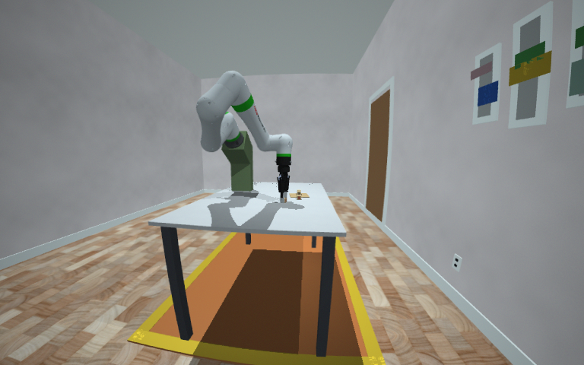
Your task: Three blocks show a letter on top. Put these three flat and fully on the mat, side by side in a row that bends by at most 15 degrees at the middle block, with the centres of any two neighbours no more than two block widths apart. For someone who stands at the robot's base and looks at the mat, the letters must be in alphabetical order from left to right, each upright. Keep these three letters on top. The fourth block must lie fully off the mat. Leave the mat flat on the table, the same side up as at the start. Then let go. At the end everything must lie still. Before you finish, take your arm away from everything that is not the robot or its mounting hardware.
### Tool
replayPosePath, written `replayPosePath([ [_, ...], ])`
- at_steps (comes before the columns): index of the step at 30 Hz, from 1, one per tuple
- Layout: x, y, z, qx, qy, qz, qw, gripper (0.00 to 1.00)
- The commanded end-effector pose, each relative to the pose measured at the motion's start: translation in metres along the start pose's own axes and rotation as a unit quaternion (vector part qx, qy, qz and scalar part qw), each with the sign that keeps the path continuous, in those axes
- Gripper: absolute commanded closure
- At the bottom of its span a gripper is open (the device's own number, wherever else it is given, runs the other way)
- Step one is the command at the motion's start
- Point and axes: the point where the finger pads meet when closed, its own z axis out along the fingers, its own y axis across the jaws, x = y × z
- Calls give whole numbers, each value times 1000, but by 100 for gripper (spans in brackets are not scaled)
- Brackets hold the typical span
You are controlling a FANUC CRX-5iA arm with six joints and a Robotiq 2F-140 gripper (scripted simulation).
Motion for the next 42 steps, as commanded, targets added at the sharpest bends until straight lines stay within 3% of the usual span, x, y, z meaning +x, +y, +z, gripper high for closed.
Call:
replayPosePath([
  [1, 0, 0, -6, 0, 0, 0, 1000, 84],
  [10, 0, 0, -66, 0, 0, 0, 1000, 84],
  [12, 0, 0, -66, 0, 0, 0, 1000, 84],
  [18, 0, 0, -96, 0, 0, 0, 1000, 84],
  [32, 0, -1, -99, 0, 0, 3, 1000, 84],
  [42, 14, -45, -100, 3, -1, 138, 990, 84],
])
